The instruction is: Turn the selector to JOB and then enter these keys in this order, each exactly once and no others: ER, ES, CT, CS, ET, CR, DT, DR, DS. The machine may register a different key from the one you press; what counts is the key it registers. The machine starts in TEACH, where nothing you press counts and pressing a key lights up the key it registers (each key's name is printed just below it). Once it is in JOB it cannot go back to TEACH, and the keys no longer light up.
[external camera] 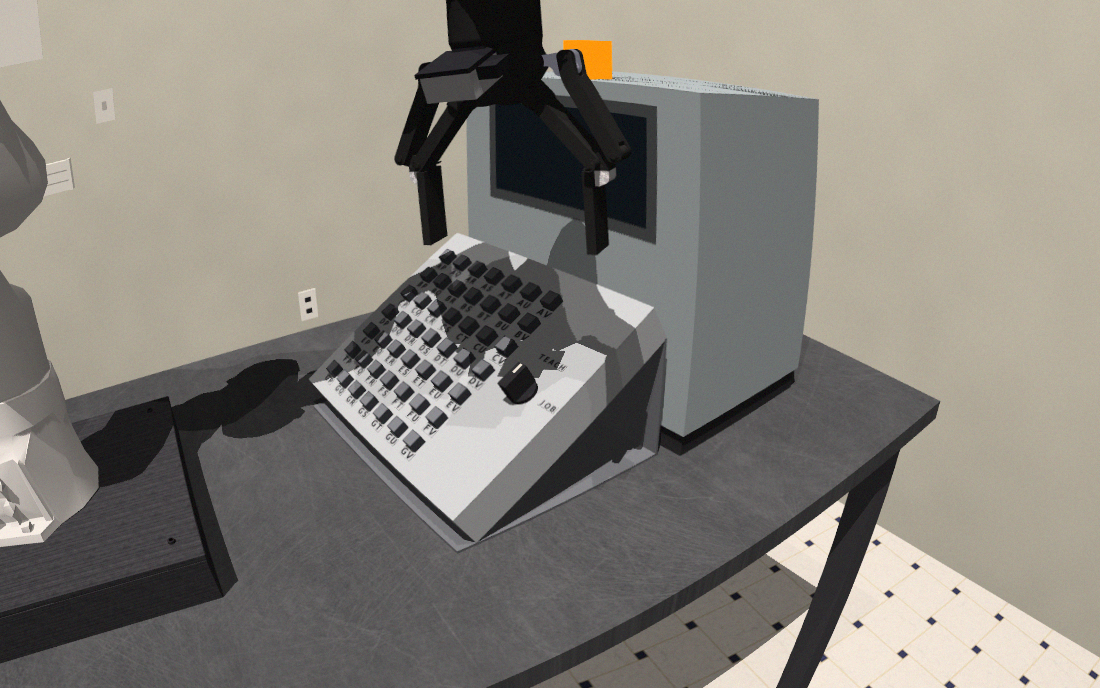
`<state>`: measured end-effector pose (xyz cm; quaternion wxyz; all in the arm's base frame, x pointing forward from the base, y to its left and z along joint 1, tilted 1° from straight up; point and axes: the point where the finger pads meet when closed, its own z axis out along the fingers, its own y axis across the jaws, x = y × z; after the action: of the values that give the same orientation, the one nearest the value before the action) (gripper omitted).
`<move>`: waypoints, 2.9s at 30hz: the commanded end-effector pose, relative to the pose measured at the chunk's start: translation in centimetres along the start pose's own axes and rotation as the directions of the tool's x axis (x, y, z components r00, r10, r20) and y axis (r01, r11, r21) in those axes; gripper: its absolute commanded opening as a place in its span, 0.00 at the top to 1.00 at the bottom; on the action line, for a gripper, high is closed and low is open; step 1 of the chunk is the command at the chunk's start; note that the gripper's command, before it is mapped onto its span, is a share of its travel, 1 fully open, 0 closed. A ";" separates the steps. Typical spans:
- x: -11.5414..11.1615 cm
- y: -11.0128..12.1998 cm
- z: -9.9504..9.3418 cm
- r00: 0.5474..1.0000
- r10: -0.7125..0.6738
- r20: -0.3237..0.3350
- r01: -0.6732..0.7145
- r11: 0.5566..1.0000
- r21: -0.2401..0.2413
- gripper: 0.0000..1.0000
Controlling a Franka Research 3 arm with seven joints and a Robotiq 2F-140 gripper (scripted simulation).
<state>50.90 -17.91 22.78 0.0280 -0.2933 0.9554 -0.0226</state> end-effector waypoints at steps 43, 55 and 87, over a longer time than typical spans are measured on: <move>-0.7 2.2 -2.1 0.969 0.241 0.050 -0.239 0.970 -0.046 0.00; -1.2 4.2 -1.4 0.896 0.437 0.082 -0.430 0.898 -0.094 0.00; -2.5 9.6 0.5 0.524 0.844 0.112 -0.810 0.535 -0.239 0.00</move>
<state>47.33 -8.90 21.76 0.1061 0.1224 0.9822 0.0953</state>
